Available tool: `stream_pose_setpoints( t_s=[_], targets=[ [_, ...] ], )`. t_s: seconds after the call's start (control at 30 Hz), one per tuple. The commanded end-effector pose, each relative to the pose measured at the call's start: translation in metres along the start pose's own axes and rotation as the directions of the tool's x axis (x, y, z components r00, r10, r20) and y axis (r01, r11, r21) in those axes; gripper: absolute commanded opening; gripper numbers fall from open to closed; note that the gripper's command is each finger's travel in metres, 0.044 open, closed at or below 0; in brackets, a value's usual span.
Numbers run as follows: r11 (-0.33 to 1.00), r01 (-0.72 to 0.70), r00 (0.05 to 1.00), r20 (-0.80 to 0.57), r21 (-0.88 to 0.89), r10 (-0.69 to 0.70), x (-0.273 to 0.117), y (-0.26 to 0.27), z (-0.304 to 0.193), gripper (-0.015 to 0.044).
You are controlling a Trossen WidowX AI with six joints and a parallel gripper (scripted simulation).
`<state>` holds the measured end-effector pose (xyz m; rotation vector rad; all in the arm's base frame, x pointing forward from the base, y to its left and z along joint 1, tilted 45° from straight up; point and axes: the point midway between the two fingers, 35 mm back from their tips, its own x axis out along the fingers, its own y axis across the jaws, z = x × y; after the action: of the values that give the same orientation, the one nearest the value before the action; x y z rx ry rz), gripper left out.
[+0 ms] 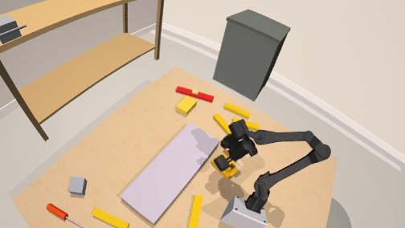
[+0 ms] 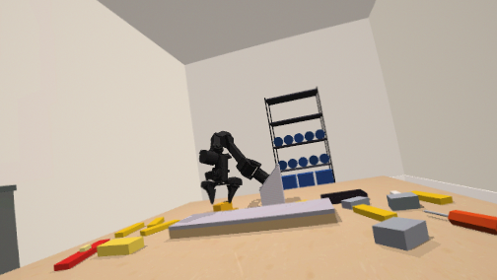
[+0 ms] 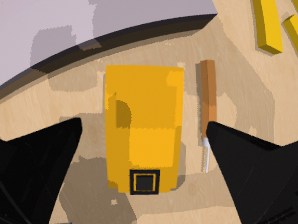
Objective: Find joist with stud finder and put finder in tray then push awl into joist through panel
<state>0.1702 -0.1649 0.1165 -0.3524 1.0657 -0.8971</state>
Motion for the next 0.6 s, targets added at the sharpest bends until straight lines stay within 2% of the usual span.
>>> stream_pose_setpoints(
  t_s=[0.0,0.57],
  targets=[
    [1.000,-0.004,1.000,-0.006,-0.011,0.004,0.007,0.002,-0.004,0.0440],
    [1.000,0.003,1.000,-0.001,-0.014,-0.003,0.030,0.000,-0.012,0.0440]
  ],
)
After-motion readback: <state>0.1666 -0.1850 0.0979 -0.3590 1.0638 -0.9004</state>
